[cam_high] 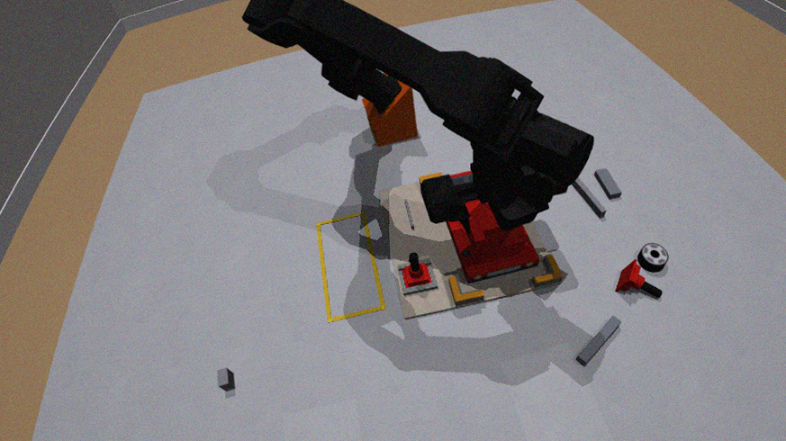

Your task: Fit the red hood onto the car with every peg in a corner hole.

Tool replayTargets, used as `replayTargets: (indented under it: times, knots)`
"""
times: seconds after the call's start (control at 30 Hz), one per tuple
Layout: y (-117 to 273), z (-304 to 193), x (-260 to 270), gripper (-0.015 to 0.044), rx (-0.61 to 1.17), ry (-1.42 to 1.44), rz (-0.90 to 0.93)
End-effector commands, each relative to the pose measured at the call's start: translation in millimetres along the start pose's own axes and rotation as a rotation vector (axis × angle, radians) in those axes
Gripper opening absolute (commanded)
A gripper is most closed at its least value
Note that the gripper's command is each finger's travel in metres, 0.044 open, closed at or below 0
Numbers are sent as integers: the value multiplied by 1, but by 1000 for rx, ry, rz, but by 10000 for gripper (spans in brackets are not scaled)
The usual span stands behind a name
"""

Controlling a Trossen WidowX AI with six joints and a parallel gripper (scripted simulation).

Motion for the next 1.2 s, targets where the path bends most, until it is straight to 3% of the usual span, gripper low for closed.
replayTargets:
  times: [0.0, 0.77, 1.17]
  knots:
    - [-3, 0, 0, 0, -1, 2, -1]
    - [-8, 0, 0, 0, 0, -2, 1]
    - [-8, 0, 0, 315, 1, -3, 1]
Point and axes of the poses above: the point midway between the two fingers, 35 mm back from their tips, its own y axis back along the fingers, its own x axis across the jaws, z = x × y, the point moved 9 cm from there along y, back along the fingers, and after that the axes turned 5 degrees about -y, right-handed, at the moved point
